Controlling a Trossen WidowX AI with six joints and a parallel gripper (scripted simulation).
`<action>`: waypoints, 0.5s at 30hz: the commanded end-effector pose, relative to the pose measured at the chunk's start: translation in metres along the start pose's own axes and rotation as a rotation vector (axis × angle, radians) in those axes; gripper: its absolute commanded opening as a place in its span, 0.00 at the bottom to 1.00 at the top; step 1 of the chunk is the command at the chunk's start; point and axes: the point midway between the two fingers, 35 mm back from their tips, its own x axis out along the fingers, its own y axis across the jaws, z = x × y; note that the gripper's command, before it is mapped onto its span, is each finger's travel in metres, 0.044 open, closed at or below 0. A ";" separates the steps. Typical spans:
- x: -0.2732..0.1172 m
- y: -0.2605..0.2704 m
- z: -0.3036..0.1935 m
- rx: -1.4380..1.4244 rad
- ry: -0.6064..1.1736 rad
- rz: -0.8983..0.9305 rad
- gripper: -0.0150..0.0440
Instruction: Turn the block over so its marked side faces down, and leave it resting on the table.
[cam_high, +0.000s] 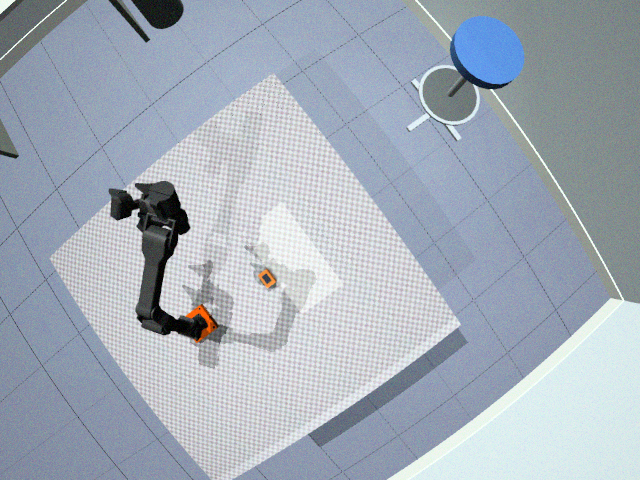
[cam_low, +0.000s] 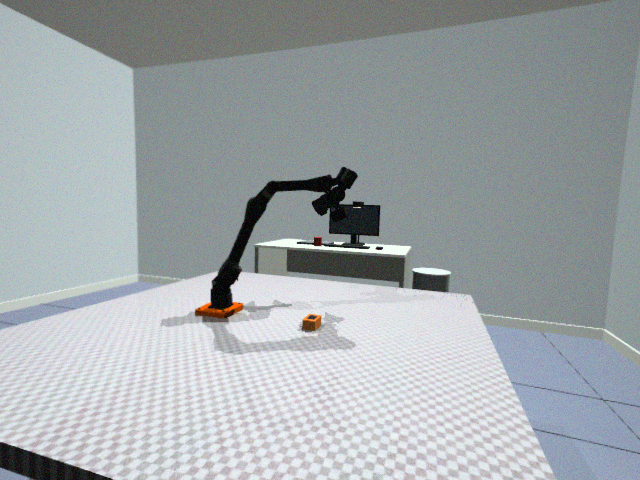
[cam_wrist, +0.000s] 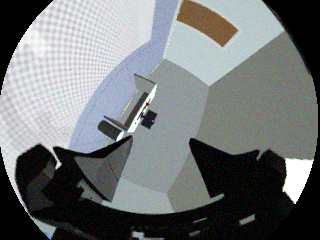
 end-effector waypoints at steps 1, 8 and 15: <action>-0.001 0.002 -0.001 0.019 0.006 0.008 0.98; -0.065 0.085 -0.011 0.748 0.309 0.264 1.00; -0.153 0.165 0.015 1.521 0.779 0.407 1.00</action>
